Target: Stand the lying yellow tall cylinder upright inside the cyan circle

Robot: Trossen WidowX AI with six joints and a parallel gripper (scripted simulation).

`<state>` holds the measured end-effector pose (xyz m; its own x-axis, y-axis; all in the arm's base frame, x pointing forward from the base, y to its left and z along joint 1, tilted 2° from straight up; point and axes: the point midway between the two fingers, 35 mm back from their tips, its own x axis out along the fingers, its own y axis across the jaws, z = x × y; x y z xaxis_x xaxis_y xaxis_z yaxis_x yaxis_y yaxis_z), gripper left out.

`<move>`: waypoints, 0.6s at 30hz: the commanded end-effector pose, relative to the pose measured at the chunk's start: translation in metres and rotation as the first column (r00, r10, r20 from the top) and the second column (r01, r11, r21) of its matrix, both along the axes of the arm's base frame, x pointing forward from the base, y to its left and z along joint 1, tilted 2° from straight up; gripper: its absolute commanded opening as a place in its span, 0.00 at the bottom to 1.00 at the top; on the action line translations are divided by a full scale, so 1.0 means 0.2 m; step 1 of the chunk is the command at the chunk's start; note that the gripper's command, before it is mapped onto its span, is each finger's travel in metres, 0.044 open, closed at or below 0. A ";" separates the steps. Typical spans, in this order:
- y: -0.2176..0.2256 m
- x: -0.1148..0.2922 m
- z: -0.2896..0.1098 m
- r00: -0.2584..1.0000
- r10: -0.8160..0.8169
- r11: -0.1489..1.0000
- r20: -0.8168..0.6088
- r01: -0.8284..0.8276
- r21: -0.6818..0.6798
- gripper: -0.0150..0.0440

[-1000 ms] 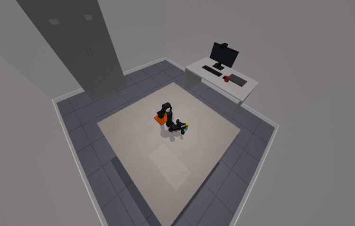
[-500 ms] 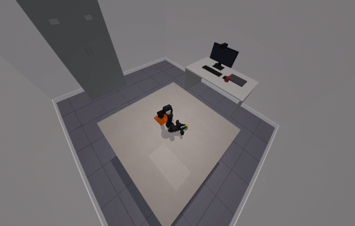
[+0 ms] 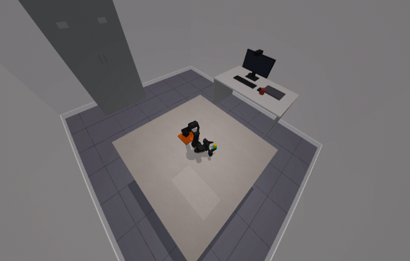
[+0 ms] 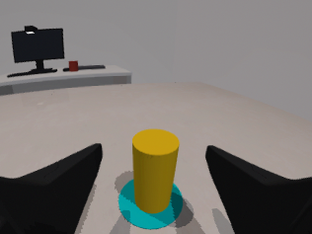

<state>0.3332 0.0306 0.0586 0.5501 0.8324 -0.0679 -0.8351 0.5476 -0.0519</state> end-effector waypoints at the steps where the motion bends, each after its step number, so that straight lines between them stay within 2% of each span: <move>1: 0.00 -0.01 0.00 1.000 0.005 1.000 0.004 -0.005 -0.001 0.93; 18: 0.01 0.00 0.38 1.000 0.007 1.000 -0.003 -0.007 0.003 0.93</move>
